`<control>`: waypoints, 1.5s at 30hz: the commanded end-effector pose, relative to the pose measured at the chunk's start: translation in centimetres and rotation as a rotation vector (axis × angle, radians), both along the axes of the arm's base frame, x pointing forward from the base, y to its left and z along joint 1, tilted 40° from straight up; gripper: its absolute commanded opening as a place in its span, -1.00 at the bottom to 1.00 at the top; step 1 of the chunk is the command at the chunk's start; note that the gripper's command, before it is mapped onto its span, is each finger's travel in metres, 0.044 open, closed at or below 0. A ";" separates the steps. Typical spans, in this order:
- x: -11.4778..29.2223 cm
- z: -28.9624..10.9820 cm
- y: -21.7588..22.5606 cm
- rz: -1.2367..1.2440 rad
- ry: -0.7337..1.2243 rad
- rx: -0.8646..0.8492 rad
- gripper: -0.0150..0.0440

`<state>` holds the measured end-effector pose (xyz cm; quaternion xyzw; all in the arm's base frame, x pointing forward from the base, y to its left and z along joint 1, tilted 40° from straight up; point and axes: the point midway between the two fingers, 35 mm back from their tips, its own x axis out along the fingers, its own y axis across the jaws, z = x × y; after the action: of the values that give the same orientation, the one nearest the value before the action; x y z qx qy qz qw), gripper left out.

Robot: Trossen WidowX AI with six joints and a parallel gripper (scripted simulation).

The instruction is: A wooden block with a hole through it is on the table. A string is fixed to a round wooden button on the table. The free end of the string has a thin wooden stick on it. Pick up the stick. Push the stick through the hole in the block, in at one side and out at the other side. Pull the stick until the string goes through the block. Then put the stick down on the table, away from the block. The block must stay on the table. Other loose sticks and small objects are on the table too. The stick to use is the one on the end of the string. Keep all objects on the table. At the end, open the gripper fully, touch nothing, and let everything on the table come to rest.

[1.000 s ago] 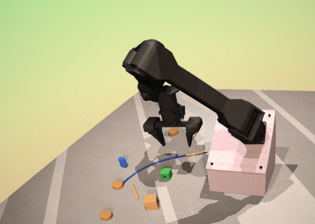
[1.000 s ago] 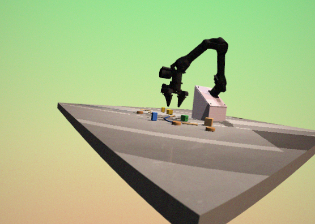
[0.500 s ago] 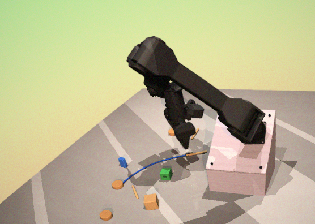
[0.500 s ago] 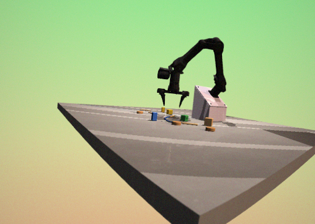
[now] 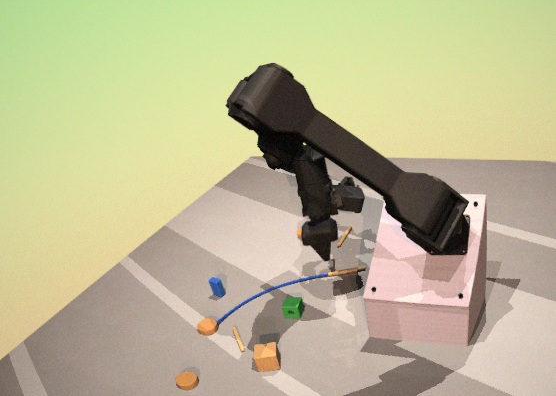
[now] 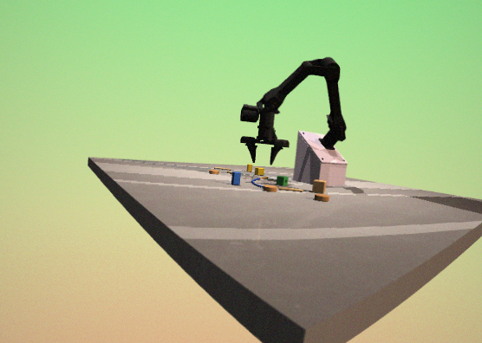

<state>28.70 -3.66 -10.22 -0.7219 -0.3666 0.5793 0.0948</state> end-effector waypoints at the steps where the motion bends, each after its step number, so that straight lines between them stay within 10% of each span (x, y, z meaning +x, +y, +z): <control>1: -0.1 0.0 0.0 -0.005 0.009 -0.001 0.38; 6: -0.1 0.0 0.0 -0.005 0.009 -0.001 -0.07; 45: 0.3 -3.6 3.0 -0.005 0.009 0.000 -0.07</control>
<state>29.10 -1.15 -13.43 -0.7221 -0.3637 0.5809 0.0941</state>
